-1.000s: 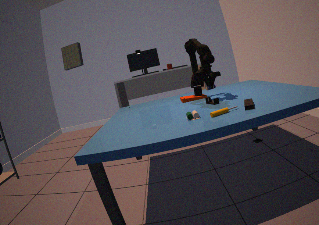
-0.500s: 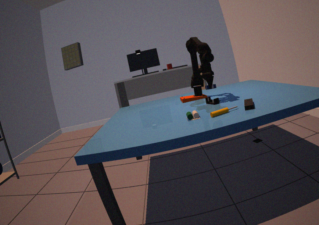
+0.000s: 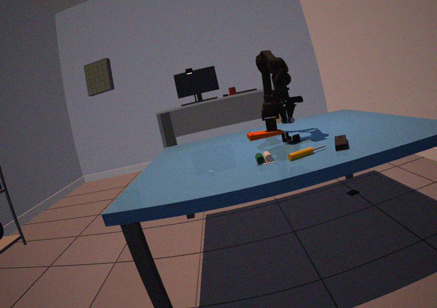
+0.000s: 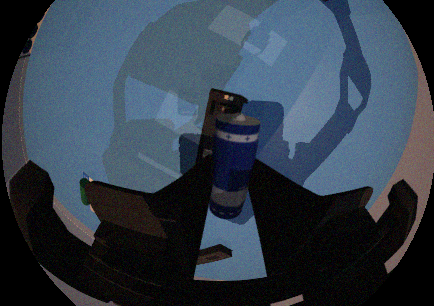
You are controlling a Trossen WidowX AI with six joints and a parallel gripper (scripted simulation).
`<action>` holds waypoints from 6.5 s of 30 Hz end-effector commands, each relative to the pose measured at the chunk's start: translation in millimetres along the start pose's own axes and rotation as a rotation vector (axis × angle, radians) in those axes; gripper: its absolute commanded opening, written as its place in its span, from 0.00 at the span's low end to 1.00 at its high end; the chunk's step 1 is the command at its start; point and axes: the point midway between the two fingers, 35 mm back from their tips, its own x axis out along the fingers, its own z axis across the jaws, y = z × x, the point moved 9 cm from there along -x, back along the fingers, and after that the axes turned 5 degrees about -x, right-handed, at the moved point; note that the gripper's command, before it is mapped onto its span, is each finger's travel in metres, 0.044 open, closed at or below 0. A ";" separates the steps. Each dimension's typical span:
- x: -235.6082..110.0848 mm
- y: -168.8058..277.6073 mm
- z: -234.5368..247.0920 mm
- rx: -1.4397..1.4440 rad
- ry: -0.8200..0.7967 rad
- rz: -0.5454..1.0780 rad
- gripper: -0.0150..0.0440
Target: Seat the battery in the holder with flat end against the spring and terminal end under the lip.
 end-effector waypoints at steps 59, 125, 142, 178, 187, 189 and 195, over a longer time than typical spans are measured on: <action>66.3 45.4 19.8 0.146 0.093 -0.467 0.40; 68.6 53.1 21.7 0.150 0.063 -0.322 0.40; 69.0 45.0 20.1 0.152 0.052 -0.252 0.40; 70.9 26.0 15.2 0.153 0.027 -0.106 0.40; 71.6 20.9 13.6 0.152 0.019 -0.070 0.40; 71.7 19.8 13.2 0.151 0.017 -0.062 0.40; 72.3 16.3 11.9 0.151 0.011 -0.039 0.40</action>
